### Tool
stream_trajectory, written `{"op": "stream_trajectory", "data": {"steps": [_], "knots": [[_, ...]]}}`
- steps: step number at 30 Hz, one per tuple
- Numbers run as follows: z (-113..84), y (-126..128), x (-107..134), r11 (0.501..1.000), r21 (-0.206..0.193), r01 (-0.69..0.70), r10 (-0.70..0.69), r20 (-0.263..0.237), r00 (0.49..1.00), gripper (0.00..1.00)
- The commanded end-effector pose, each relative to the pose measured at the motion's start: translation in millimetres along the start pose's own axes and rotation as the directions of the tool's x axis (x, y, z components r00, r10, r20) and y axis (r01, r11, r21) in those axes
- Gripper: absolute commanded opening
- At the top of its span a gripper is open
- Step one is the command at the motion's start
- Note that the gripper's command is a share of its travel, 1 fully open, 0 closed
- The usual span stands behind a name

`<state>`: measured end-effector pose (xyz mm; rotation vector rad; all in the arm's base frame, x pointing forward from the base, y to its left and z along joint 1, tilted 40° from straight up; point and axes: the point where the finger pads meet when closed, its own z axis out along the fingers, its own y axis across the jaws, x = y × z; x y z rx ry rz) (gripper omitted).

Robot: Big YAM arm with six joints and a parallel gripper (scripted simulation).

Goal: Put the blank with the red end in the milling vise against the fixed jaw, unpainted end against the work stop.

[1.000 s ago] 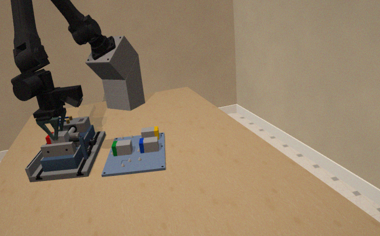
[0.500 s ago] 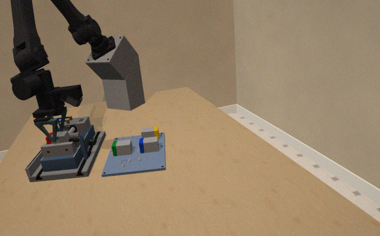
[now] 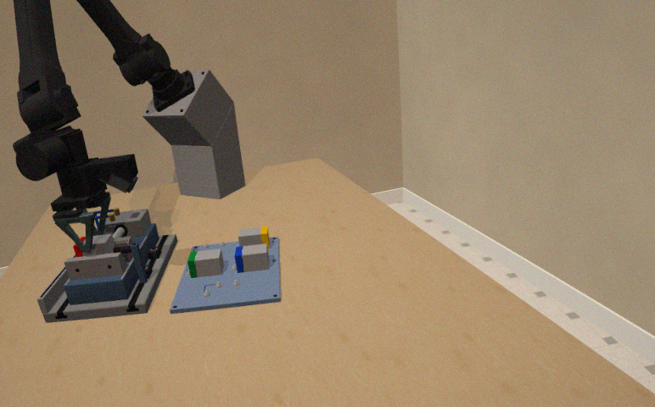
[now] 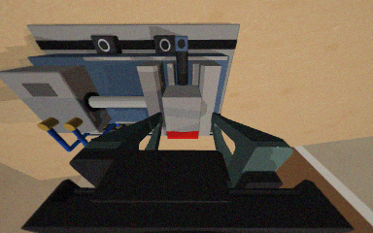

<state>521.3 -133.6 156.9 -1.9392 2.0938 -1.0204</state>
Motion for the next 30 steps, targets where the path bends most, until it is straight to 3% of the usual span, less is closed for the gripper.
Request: {"op": "stream_trajectory", "data": {"steps": [1, 13, 18, 30], "knots": [[-4.4, -9, -8, 1.000, 0.006, 0.008, -0.008, 0.007, 1.000, 0.64], [-5.4, -9, -7, 1.000, 0.008, 0.007, -0.007, 0.007, 1.000, 0.64], [-18.6, -15, -2, 1.000, 0.031, -0.003, 0.003, 0.003, 1.000, 0.64], [-31.3, -7, -4, 1.000, 0.019, -0.002, 0.002, 0.004, 1.000, 0.64]]}}
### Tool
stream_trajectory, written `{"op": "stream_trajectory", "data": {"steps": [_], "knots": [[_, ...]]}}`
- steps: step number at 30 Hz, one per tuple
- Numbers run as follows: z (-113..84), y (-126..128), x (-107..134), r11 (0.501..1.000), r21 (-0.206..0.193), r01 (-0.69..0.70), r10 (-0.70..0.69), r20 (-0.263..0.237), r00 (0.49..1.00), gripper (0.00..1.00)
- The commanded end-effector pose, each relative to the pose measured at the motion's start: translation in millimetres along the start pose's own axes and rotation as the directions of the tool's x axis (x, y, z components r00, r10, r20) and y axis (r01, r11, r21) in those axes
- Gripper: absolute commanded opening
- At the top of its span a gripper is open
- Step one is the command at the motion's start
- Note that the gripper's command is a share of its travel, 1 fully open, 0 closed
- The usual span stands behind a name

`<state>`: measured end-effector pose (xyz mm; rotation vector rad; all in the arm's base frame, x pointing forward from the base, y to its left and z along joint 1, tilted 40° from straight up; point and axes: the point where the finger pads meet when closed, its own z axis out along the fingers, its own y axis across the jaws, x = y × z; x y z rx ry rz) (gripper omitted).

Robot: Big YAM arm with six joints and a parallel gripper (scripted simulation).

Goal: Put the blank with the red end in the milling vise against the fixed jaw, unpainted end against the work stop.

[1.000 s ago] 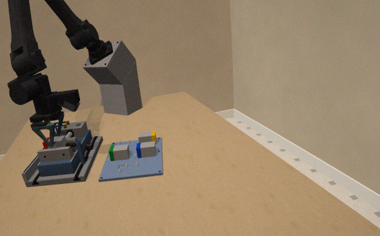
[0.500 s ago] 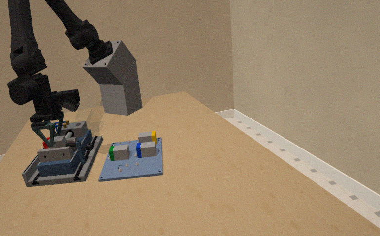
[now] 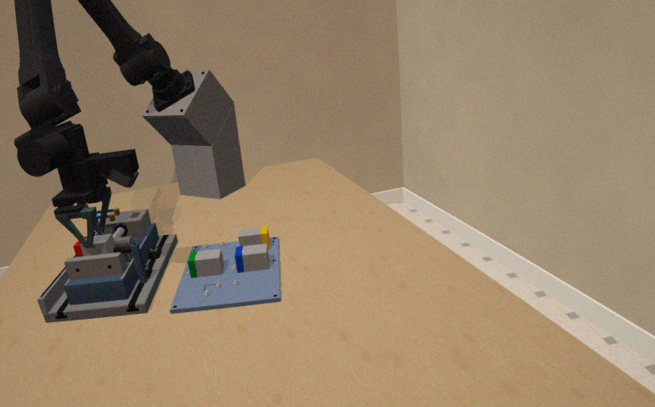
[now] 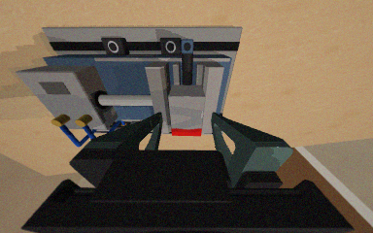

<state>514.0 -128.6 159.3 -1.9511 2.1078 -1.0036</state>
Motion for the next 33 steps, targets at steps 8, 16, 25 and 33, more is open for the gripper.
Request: {"op": "stream_trajectory", "data": {"steps": [8, 16, 25, 33], "knots": [[-44.8, -17, 0, 0.999, 0.048, -0.009, 0.009, 0.001, 1.000, 0.64], [-60.4, -20, 2, 0.998, 0.055, -0.012, 0.012, 0.001, 1.000, 0.64], [-69.3, -24, 3, 0.998, 0.062, -0.011, 0.011, 0.001, 1.000, 0.64], [-69.8, -24, 3, 0.998, 0.063, -0.010, 0.010, 0.001, 1.000, 0.00]]}}
